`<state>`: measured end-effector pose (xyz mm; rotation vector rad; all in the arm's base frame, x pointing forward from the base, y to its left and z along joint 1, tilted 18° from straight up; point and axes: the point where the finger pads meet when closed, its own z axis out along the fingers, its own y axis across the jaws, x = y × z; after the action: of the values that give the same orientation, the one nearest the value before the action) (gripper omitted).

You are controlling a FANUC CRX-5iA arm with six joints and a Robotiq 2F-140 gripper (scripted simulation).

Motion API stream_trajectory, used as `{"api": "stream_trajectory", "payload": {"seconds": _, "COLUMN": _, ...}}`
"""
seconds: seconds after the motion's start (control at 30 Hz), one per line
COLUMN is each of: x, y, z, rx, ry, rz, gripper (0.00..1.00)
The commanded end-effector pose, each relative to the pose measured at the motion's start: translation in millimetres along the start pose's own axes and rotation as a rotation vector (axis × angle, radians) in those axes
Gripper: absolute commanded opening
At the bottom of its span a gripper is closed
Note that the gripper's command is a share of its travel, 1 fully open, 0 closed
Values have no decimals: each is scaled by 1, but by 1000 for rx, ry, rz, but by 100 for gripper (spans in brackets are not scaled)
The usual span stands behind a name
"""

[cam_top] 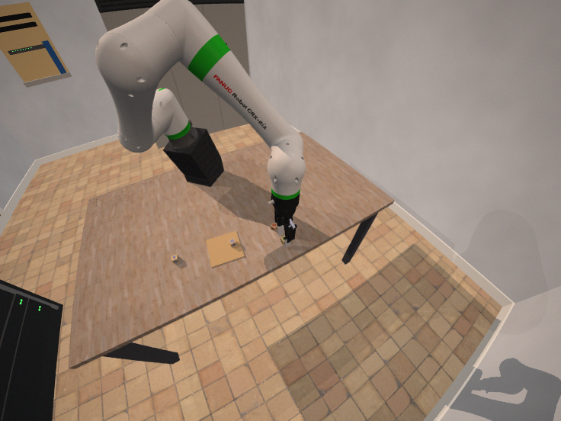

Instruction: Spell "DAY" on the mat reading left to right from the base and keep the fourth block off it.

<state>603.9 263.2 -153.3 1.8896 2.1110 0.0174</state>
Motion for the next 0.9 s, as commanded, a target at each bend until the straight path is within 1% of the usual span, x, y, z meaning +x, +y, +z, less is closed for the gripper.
{"api": "stream_trajectory", "payload": {"seconds": 0.0, "x": 0, "y": 0, "z": 4, "rx": 0, "ry": 0, "rz": 0, "gripper": 37}}
{"api": "stream_trajectory", "payload": {"seconds": 0.27, "x": 0, "y": 0, "z": 9, "rx": 0, "ry": 0, "rz": 0, "gripper": 37}}
{"api": "stream_trajectory", "payload": {"seconds": 0.57, "x": 0, "y": 0, "z": 9, "rx": 0, "ry": 0, "rz": 0, "gripper": 37}}
{"api": "stream_trajectory", "payload": {"seconds": 0.6, "x": 0, "y": 0, "z": 9, "rx": 0, "ry": 0, "rz": 0, "gripper": 25}}
{"api": "stream_trajectory", "payload": {"seconds": 0.87, "x": 0, "y": 0, "z": 9, "rx": 0, "ry": 0, "rz": 0, "gripper": 25}}
